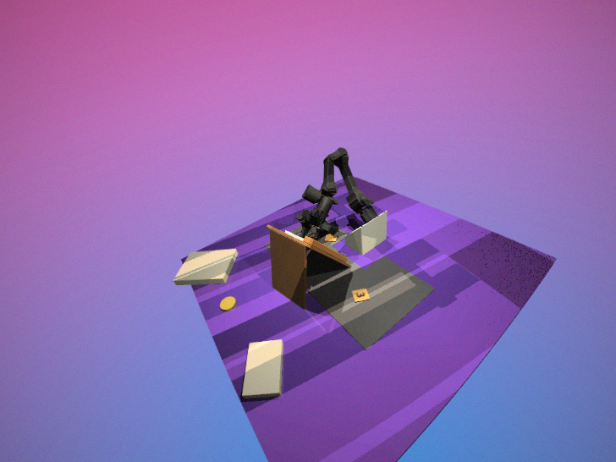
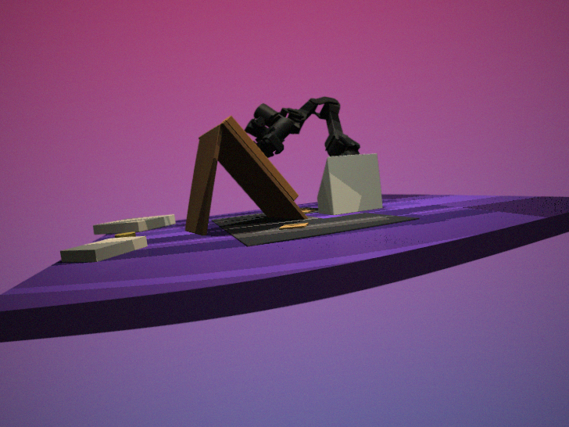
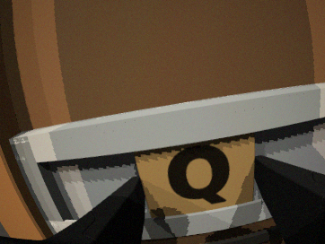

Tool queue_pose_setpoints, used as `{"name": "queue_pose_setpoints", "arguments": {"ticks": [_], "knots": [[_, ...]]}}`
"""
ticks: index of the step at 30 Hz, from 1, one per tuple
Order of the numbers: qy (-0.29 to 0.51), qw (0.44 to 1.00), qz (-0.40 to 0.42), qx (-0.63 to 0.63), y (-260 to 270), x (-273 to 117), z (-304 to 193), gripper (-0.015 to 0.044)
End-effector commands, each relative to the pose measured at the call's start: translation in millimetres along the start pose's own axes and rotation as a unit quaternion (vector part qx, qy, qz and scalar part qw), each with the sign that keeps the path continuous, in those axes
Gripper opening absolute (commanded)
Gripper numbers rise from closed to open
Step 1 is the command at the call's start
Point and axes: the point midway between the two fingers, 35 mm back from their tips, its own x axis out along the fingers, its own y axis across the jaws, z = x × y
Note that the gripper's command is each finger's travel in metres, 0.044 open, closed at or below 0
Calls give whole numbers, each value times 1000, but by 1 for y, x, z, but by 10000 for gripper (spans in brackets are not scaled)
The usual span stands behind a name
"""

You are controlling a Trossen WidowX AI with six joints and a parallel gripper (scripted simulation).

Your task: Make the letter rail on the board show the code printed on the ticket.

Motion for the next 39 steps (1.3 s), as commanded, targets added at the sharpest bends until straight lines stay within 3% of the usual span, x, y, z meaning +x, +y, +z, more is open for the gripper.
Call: {"name": "queue_pose_setpoints", "arguments": {"ticks": [1,39], "knots": [[2,1000,-1,1,3,1,-1,0],[2,1000,-1,2,28,1,-1,0]]}}
